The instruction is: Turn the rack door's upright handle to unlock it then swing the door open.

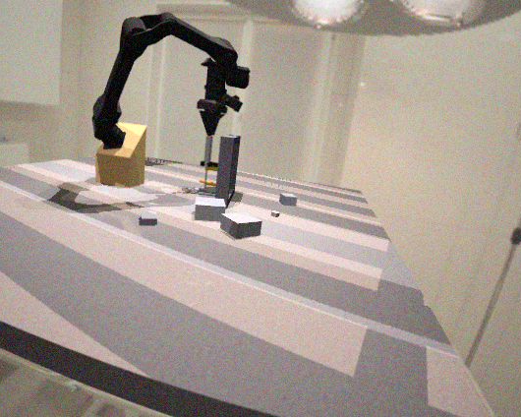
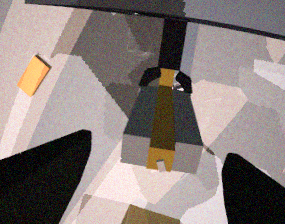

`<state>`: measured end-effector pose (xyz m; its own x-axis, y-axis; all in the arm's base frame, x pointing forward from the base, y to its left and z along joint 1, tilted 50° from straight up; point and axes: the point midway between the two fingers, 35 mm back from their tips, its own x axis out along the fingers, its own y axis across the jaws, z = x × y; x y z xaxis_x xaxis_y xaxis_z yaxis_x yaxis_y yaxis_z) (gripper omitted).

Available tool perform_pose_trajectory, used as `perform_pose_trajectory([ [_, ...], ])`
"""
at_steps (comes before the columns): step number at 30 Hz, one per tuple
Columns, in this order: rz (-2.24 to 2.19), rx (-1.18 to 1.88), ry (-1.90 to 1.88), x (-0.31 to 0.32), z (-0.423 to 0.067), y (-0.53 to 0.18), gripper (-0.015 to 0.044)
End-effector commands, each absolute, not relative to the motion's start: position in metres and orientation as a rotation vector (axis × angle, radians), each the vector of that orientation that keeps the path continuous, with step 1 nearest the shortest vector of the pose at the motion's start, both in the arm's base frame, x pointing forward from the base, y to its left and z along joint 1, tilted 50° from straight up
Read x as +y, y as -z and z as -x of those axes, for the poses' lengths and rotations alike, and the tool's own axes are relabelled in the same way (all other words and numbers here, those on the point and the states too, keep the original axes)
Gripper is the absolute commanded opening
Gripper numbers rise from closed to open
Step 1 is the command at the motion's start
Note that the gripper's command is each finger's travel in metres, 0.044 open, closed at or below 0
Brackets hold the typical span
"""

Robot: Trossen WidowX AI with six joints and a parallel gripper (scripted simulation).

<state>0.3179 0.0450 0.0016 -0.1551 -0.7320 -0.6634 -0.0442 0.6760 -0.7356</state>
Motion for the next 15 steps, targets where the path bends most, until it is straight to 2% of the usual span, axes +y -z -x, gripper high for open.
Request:
perform_pose_trajectory([
  [1, 0.654, 1.639, 0.68, 0.039, -0.316, 0.003, 0.0284],
  [15, 0.654, 1.638, 0.681, 0.022, -0.312, 0.018, 0.0284],
])
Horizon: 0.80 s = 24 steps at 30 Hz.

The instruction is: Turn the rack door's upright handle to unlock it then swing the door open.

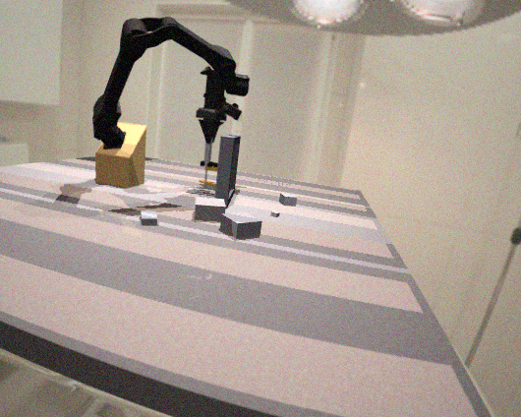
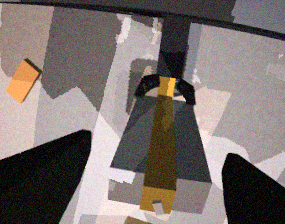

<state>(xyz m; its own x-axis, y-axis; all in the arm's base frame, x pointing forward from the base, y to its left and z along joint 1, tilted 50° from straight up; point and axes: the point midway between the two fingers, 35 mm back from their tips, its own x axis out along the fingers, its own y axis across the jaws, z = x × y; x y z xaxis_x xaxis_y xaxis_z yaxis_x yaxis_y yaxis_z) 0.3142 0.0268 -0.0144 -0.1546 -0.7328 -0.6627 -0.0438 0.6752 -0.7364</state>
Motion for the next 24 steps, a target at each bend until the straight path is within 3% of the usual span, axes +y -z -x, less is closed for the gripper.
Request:
perform_pose_trajectory([
  [1, 0.654, 1.638, 0.681, 0.021, -0.311, 0.019, 0.0284],
  [13, 0.655, 1.638, 0.683, 0.008, -0.307, 0.029, 0.0284],
  [20, 0.655, 1.638, 0.683, 0.008, -0.307, 0.029, 0.01],
  [24, 0.655, 1.638, 0.683, 0.008, -0.307, 0.029, 0.0073],
])
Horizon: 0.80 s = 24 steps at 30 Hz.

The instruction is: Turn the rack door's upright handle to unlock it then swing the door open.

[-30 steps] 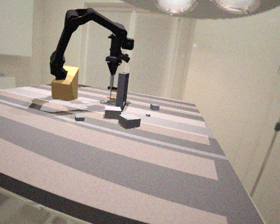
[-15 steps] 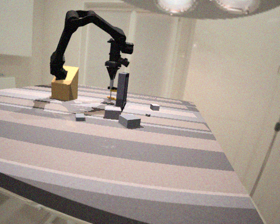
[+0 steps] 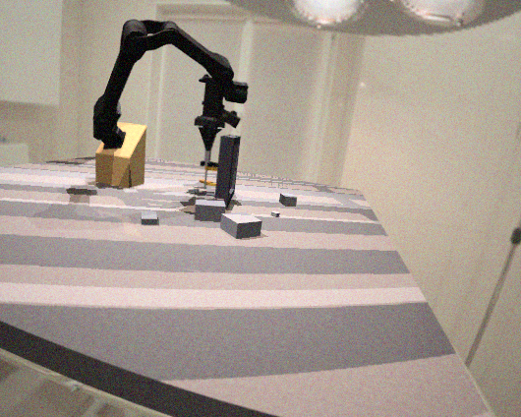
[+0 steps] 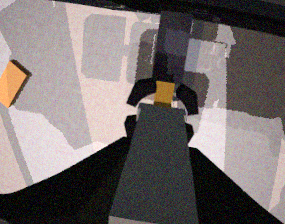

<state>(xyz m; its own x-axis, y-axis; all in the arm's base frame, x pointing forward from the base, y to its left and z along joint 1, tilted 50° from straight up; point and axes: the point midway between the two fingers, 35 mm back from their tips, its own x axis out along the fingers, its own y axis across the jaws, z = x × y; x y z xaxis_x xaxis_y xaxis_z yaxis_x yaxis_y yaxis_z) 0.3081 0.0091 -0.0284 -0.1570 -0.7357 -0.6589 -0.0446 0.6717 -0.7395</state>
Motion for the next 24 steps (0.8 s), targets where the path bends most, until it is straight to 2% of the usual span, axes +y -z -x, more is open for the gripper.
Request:
perform_pose_trajectory([
  [1, 0.655, 1.638, 0.683, 0.0083, -0.307, 0.0289, 0.0067],
  [9, 0.655, 1.638, 0.683, 0.0083, -0.307, 0.0289, 0.0013],
  [14, 0.679, 1.652, 0.658, 0.0083, -0.307, 0.0289, 0.0012],
  [24, 1.021, 1.828, 0.252, 0.0083, -0.307, 0.0289, 0.0012],
])
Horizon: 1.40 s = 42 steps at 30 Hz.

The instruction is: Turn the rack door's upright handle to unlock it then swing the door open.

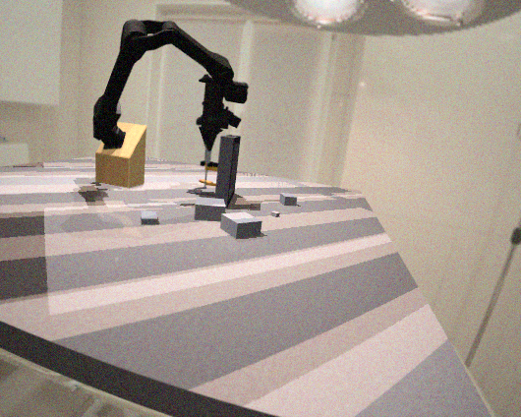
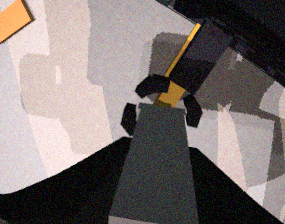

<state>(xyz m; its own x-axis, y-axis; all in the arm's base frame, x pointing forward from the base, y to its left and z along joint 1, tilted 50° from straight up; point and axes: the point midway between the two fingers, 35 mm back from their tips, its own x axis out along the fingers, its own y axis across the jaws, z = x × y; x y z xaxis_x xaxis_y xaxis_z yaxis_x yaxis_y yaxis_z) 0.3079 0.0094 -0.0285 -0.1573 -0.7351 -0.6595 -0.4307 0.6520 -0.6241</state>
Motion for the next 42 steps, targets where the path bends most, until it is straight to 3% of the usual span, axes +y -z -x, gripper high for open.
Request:
perform_pose_trajectory([
  [1, 1.055, 1.842, 0.208, 0.0083, -0.307, 0.0289, 0.0012],
  [28, 1.87, 1.902, -1.163, 0.0083, -0.307, 0.029, 0.0012],
  [37, 1.887, 1.894, -1.2, 0.0083, -0.307, 0.029, 0.0012],
  [42, 1.887, 1.894, -1.2, 0.0083, -0.307, 0.029, 0.0143],
])
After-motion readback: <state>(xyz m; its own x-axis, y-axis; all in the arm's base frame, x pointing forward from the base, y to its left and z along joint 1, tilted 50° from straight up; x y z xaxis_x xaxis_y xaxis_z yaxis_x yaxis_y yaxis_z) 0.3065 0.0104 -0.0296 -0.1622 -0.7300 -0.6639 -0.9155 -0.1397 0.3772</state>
